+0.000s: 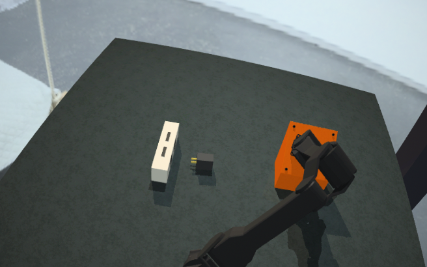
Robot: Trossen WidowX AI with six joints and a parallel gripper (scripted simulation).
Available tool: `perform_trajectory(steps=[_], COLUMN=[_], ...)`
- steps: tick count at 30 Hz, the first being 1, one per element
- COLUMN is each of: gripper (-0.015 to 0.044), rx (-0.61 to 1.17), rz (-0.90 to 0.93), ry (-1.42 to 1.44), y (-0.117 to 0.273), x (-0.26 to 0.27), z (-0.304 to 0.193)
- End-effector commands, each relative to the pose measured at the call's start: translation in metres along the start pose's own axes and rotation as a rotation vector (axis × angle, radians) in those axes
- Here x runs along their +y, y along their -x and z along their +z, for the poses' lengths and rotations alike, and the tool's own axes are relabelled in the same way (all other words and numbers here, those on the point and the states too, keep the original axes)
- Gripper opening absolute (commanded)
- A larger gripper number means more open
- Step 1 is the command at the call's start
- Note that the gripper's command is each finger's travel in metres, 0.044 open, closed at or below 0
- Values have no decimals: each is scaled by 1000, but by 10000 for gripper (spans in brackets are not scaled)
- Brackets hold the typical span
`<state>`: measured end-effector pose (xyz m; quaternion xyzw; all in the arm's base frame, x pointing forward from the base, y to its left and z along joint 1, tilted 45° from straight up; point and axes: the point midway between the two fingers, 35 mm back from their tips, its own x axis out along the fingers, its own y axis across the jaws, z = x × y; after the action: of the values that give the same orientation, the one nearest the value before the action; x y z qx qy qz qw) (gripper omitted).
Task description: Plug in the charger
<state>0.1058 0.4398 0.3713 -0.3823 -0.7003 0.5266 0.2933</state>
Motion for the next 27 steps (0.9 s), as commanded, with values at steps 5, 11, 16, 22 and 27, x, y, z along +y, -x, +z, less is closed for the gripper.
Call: perform_trajectory(steps=[5,11,16,22,27], gripper=[440,440,440,440,440], rx=[143,239,320,420,506], rz=[96,148,185,217,234], ry=[-254,-428,-580,-764,-918], y=[38,67,93,126,155], x=[49,81,108,138,162], z=[-33,-48,-57,-64,-66])
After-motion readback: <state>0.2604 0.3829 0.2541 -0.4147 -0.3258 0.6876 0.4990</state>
